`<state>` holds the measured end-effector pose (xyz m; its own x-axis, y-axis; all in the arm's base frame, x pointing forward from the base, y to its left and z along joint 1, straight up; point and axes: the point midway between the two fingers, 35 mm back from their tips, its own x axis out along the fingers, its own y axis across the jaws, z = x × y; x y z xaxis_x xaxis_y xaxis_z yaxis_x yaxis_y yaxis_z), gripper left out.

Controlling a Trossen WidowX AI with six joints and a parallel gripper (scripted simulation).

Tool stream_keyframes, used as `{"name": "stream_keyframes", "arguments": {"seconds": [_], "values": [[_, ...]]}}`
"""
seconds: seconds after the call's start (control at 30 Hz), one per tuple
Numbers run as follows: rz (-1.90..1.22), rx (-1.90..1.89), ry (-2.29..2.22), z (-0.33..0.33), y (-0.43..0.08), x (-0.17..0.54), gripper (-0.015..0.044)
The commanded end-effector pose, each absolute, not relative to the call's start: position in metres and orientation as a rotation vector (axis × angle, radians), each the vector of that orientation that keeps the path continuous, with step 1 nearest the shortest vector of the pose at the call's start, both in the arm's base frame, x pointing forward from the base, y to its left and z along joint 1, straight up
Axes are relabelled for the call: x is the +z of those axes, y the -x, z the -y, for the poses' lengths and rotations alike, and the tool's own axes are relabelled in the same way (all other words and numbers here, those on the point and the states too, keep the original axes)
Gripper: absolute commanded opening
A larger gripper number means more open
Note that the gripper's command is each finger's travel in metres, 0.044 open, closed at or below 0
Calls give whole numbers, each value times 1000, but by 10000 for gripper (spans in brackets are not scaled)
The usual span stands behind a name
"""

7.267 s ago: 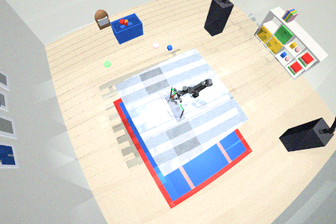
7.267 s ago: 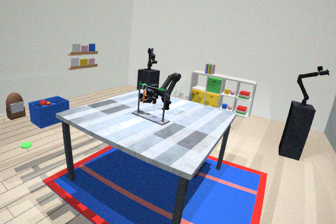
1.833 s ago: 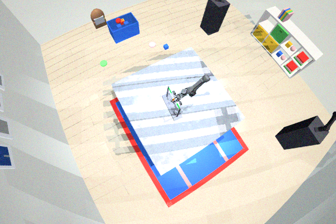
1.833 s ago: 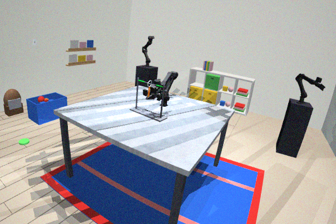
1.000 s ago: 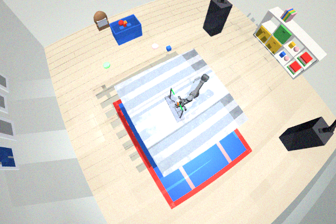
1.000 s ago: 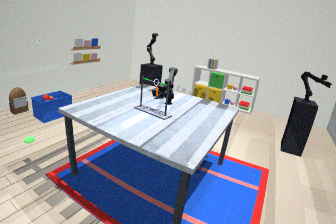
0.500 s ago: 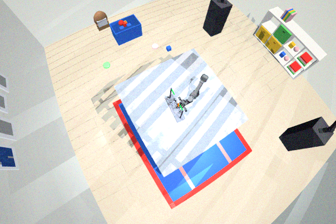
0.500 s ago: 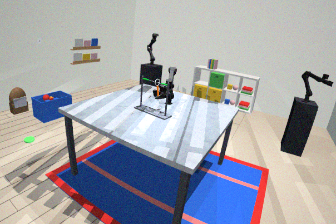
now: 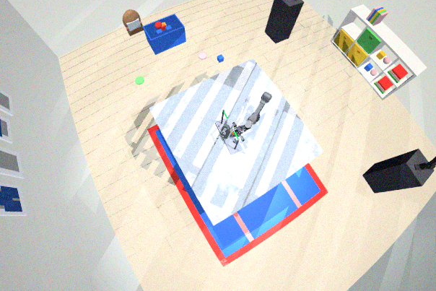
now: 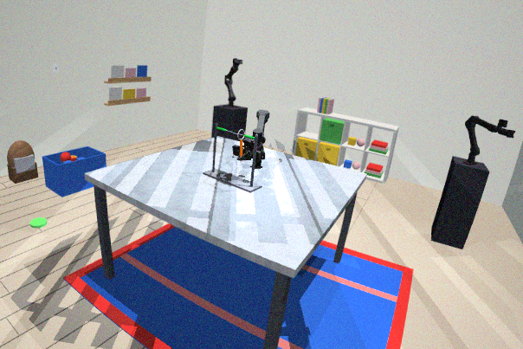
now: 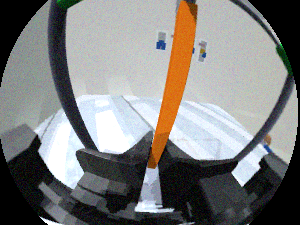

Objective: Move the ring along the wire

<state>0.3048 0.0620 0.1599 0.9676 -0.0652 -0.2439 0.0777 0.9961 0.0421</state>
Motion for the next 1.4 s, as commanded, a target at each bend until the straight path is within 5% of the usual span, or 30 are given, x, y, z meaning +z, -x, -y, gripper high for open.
{"name": "stream_keyframes", "arguments": {"seconds": [0.0,1.37], "values": [[-246,-55,-29,-66,-305,160,-150],[-246,-19,-13,-97,-309,153,-150]]}}
